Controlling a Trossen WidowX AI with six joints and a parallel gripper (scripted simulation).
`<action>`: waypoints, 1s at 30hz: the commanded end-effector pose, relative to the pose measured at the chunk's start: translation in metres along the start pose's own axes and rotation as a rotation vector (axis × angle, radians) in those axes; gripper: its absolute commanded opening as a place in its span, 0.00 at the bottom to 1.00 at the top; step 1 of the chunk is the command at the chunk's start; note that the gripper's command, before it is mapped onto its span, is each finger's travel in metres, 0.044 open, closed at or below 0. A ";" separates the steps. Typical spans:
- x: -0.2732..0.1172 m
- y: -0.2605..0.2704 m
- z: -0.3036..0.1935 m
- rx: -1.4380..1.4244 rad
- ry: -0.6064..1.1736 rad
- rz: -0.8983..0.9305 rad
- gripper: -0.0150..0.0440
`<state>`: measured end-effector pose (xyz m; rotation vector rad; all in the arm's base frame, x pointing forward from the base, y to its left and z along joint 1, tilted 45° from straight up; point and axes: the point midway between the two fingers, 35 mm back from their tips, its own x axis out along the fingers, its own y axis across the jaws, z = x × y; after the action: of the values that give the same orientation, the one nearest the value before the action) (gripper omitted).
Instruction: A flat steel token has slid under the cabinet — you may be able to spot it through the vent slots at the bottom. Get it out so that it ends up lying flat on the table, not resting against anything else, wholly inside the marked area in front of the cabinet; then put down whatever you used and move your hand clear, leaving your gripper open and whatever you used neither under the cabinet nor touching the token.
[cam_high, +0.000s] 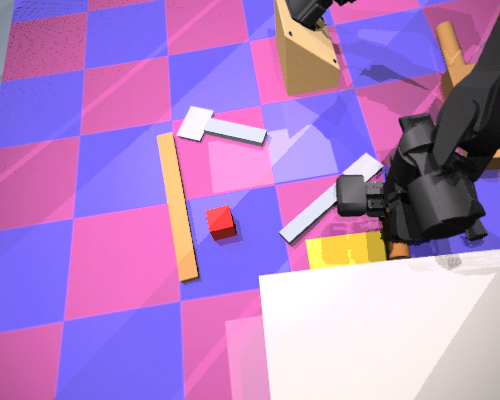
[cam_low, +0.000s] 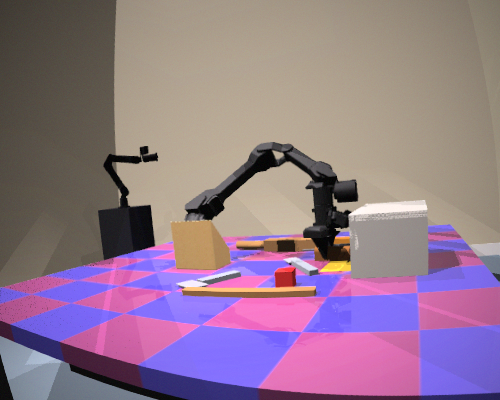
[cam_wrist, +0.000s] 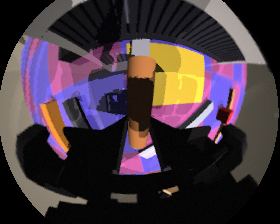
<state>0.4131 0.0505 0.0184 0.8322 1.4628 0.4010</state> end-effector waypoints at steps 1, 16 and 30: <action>0.001 -0.009 0.000 0.005 0.001 -0.007 0.25; 0.001 -0.018 0.000 0.005 0.001 -0.007 0.25; 0.001 -0.017 -0.010 0.006 0.001 -0.007 0.25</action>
<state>0.4037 0.0414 0.0078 0.8325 1.4635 0.3964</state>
